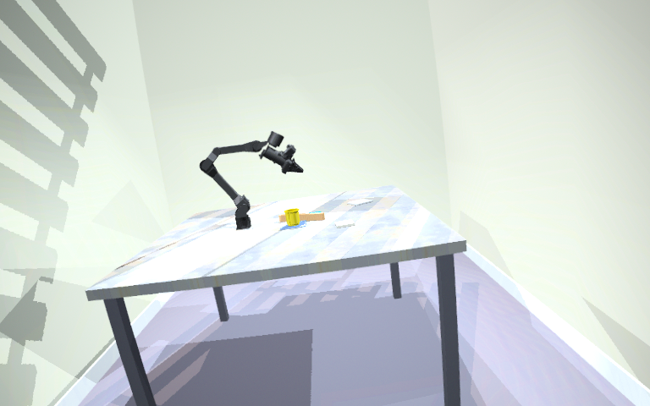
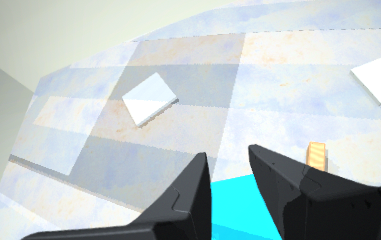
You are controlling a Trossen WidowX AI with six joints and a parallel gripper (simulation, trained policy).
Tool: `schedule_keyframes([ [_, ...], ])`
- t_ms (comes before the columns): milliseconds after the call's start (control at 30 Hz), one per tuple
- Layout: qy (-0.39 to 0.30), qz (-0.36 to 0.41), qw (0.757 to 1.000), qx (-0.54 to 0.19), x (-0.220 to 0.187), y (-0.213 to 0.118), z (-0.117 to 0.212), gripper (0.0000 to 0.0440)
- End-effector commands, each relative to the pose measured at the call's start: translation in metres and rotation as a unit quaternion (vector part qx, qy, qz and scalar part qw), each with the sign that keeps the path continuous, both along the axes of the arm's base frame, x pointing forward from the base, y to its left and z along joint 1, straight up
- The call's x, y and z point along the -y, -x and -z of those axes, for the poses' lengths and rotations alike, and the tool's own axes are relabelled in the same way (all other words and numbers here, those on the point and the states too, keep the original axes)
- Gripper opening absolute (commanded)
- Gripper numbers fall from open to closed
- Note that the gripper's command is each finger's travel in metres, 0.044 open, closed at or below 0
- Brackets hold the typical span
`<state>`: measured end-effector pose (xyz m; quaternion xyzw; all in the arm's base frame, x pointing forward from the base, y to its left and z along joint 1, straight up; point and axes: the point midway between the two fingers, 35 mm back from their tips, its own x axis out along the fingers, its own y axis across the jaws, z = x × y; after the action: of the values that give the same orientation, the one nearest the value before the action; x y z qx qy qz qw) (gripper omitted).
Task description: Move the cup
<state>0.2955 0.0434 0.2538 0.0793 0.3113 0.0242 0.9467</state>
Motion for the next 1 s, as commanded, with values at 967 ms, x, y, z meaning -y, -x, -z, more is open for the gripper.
schedule_keyframes([
  [967,0.06,-0.007,0.967,-0.247,0.013,0.033,0.032,0.013],
])
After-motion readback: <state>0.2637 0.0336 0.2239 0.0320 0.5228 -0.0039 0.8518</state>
